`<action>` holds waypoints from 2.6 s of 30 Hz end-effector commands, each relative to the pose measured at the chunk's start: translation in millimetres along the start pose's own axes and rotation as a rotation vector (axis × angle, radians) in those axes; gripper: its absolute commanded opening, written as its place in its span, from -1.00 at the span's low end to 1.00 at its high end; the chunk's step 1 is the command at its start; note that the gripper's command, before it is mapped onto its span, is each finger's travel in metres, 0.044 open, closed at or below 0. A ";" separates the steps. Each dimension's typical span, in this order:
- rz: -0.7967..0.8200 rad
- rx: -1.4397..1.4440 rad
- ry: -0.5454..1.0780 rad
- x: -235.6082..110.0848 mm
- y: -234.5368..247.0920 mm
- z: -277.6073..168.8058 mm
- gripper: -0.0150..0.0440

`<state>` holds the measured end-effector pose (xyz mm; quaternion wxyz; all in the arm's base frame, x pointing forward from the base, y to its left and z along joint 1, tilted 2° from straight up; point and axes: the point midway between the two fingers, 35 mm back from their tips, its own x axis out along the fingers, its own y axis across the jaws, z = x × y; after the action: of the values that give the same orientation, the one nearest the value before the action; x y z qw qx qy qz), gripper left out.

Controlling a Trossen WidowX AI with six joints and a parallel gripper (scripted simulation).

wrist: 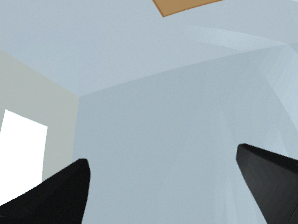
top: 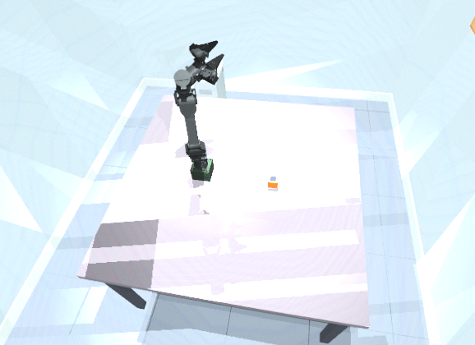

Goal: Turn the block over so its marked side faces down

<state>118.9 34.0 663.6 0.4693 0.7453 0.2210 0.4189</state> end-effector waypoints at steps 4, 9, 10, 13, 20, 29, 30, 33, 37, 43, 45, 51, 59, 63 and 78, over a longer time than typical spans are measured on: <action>-0.009 -0.090 -0.006 4.4 -6.8 -14.5 1.00; -0.070 -0.395 -0.024 26.8 -40.8 -55.3 1.00; -0.089 -0.457 -0.028 32.8 -50.0 -61.7 1.00; -0.135 -0.578 -0.096 43.4 -66.8 -60.6 1.00; -0.293 -0.876 -0.107 84.8 -126.6 -70.1 1.00; -0.649 -1.237 -0.111 138.4 -231.1 -19.9 1.00; -0.696 -1.267 -0.107 142.3 -242.7 -10.2 1.00; -0.846 -1.348 -0.078 151.0 -280.2 22.9 1.00; -1.057 -1.413 -0.024 151.9 -327.4 75.1 1.00; -1.348 -1.391 0.044 128.0 -381.6 158.7 1.00; -1.430 -1.359 0.058 114.9 -394.6 184.4 1.00; -1.643 -1.240 0.139 69.0 -431.1 247.5 1.00; -1.897 -0.924 0.380 -34.9 -490.2 322.3 1.00; -1.942 -0.728 0.484 -87.5 -512.1 344.2 1.00; -1.944 -0.694 0.499 -106.2 -548.9 359.1 1.00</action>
<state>394.0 25.0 63.3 0.7309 -0.0335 0.6804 0.0415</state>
